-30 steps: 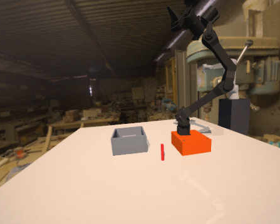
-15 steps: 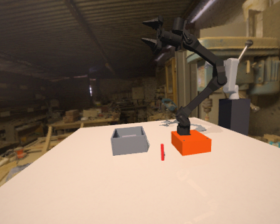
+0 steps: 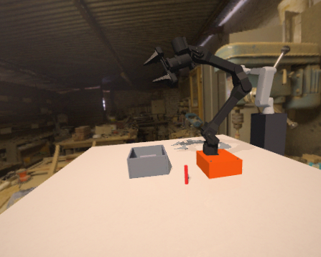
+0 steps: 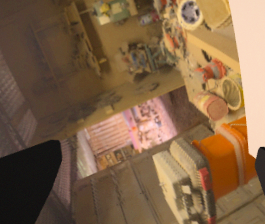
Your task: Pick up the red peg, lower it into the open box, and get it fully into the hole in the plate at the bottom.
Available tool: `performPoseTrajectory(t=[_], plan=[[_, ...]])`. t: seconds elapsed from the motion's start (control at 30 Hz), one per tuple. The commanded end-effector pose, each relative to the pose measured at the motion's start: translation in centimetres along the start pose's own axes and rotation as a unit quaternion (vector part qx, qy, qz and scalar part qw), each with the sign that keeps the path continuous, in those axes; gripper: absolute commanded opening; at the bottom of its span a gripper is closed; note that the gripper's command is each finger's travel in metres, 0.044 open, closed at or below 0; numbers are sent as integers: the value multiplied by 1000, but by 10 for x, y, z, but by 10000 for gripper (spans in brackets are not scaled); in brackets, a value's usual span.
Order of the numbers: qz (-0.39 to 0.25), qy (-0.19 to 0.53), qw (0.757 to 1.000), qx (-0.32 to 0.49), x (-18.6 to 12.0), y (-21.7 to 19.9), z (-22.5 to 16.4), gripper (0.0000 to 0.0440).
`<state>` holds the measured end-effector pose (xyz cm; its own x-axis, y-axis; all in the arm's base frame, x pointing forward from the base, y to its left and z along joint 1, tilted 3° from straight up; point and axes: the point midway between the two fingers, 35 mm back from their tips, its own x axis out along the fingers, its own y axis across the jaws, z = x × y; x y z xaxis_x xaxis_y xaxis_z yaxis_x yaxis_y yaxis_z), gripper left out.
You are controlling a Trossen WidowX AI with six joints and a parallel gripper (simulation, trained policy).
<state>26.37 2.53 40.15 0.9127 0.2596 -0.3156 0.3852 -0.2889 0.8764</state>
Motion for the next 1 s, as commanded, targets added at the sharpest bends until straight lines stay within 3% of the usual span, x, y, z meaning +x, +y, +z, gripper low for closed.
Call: performPoseTrajectory(t=[0.0, 0.47, 0.97], plan=[[-55, -15, 998, 3, 16, -26, 8, 440], [-290, -54, 955, -43, 46, -140, 19, 440], [-496, -49, 850, -171, 34, -239, 15, 440]])
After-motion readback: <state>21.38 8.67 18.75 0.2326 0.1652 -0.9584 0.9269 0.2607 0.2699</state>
